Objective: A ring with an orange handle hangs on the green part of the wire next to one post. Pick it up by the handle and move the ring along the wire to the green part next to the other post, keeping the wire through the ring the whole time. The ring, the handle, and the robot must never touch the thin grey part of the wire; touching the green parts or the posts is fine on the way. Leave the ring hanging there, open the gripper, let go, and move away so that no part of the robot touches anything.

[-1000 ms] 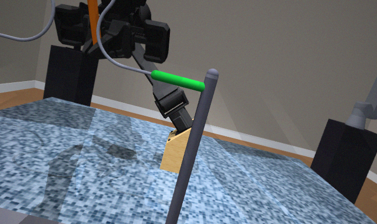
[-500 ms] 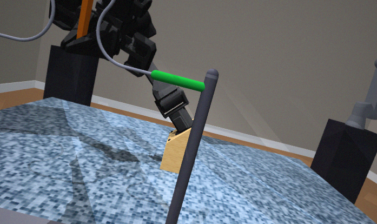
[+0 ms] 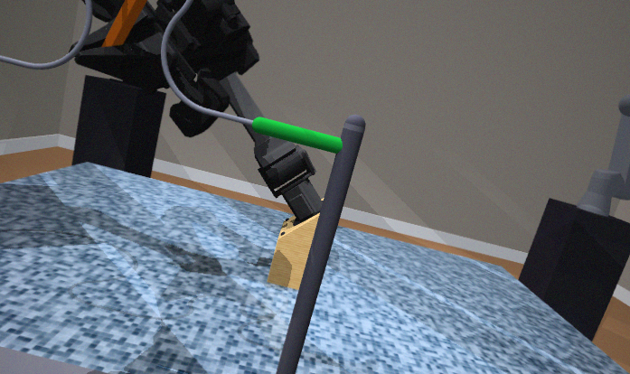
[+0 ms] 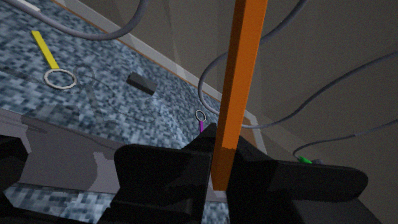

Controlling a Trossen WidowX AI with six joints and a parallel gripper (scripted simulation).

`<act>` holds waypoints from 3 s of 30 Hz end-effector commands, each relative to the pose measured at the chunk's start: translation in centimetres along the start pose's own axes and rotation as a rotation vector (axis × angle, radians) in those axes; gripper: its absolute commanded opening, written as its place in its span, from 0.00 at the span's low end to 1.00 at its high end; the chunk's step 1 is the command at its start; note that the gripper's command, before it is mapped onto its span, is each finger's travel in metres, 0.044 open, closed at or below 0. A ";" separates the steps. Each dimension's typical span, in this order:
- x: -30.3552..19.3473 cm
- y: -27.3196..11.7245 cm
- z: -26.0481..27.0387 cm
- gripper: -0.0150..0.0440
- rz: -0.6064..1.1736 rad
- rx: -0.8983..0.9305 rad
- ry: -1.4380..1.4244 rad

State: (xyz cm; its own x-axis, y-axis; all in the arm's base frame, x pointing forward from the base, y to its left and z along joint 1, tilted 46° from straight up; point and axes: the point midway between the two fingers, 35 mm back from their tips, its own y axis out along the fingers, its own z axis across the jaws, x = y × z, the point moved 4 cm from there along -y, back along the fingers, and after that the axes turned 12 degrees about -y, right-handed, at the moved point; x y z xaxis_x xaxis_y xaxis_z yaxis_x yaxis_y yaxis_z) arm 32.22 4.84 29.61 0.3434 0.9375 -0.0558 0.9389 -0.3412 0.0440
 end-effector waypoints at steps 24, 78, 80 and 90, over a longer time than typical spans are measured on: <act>0.0 0.0 -3.2 0.00 -0.011 -0.320 -0.567; -1.6 0.9 -3.8 0.00 -0.010 -0.558 -0.975; -2.0 1.1 -3.4 0.00 -0.009 -0.537 -0.938; -3.8 2.1 -0.9 0.00 -0.006 -0.421 -0.734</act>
State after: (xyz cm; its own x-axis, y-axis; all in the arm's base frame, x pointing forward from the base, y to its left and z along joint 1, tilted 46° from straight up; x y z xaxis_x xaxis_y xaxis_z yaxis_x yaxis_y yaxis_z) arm 32.76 1.44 31.90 0.4123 0.5490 -0.7271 0.8976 -0.1080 0.4274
